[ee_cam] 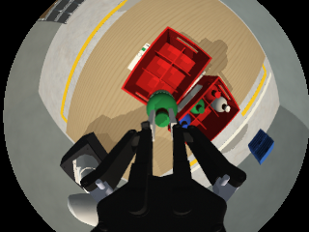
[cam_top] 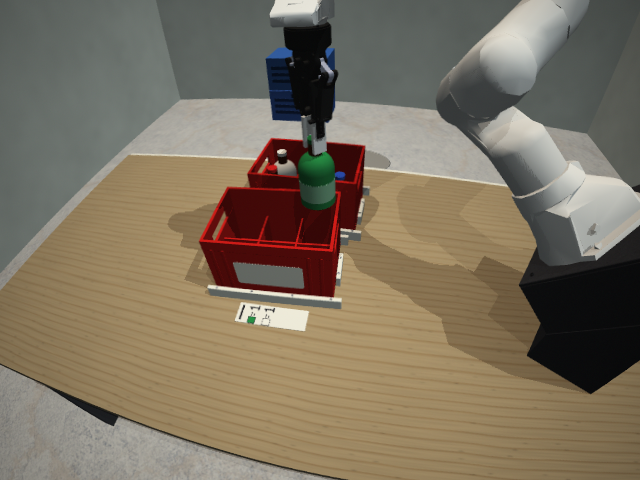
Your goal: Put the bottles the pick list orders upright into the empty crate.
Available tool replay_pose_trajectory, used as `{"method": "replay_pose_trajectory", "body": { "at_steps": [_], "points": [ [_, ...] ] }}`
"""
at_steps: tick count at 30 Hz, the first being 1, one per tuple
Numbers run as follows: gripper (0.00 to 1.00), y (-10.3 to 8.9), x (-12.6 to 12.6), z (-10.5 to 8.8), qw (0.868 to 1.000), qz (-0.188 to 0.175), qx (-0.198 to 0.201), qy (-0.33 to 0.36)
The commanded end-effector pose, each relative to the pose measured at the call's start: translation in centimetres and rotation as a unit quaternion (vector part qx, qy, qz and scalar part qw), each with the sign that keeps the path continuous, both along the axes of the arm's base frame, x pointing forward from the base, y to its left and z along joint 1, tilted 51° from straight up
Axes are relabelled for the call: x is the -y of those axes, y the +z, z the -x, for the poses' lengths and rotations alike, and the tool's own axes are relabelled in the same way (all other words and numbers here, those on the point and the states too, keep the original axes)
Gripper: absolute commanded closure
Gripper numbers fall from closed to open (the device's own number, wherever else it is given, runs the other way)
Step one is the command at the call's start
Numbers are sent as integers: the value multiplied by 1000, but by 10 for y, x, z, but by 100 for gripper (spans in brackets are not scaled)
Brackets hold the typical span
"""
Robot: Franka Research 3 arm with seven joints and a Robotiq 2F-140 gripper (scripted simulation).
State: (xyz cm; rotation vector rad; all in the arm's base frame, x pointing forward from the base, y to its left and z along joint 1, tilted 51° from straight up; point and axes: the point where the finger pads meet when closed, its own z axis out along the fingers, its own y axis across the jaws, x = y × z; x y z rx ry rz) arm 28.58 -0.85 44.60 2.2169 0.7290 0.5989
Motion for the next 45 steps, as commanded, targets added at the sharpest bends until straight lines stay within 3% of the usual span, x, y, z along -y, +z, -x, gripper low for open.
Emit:
{"method": "replay_pose_trajectory", "body": {
  "at_steps": [1,45],
  "points": [
    [100,5,-3,-2,1000,-5,8,0],
    [100,8,-2,-4,1000,-5,8,0]
  ]
}}
